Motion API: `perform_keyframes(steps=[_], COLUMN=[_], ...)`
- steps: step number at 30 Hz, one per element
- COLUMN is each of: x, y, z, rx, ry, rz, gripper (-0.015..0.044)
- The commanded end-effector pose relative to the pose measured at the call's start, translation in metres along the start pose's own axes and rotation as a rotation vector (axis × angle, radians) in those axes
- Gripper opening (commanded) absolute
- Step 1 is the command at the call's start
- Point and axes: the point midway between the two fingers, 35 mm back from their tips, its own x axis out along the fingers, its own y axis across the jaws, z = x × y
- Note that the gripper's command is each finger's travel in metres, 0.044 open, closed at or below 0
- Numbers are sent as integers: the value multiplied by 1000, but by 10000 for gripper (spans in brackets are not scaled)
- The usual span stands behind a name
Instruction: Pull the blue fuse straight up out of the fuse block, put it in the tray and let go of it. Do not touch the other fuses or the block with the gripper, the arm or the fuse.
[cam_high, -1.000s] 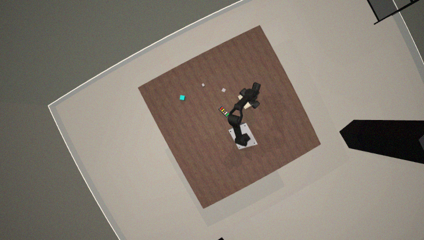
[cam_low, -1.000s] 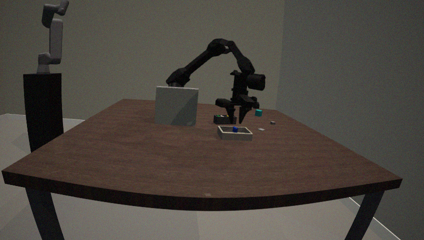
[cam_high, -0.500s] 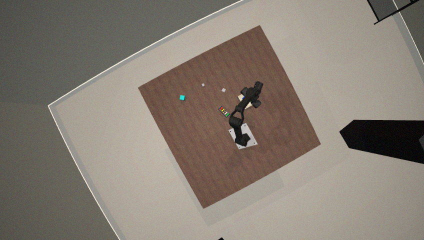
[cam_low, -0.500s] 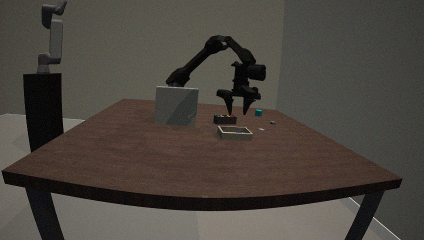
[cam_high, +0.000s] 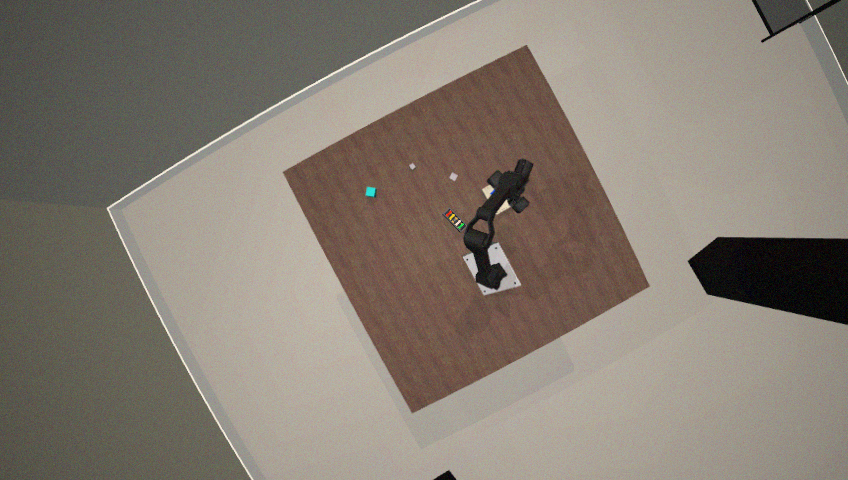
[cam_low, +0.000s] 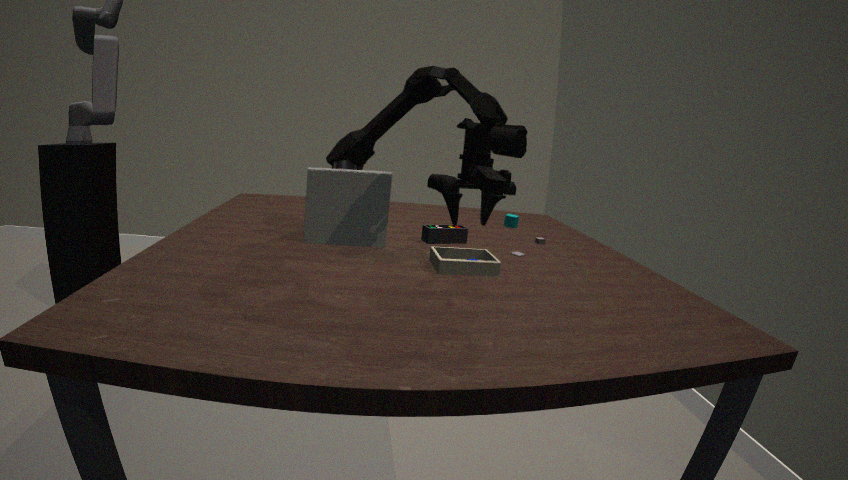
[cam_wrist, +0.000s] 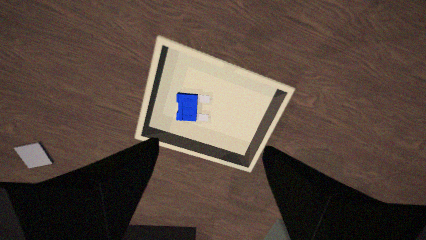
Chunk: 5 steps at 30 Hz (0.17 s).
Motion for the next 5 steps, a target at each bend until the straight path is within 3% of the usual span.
perform_keyframes(steps=[1, 5], x=[0, 0], y=[0, 0], z=[0, 0], rx=[0, 0], ry=[0, 0], rz=[0, 0], gripper=[330, 330])
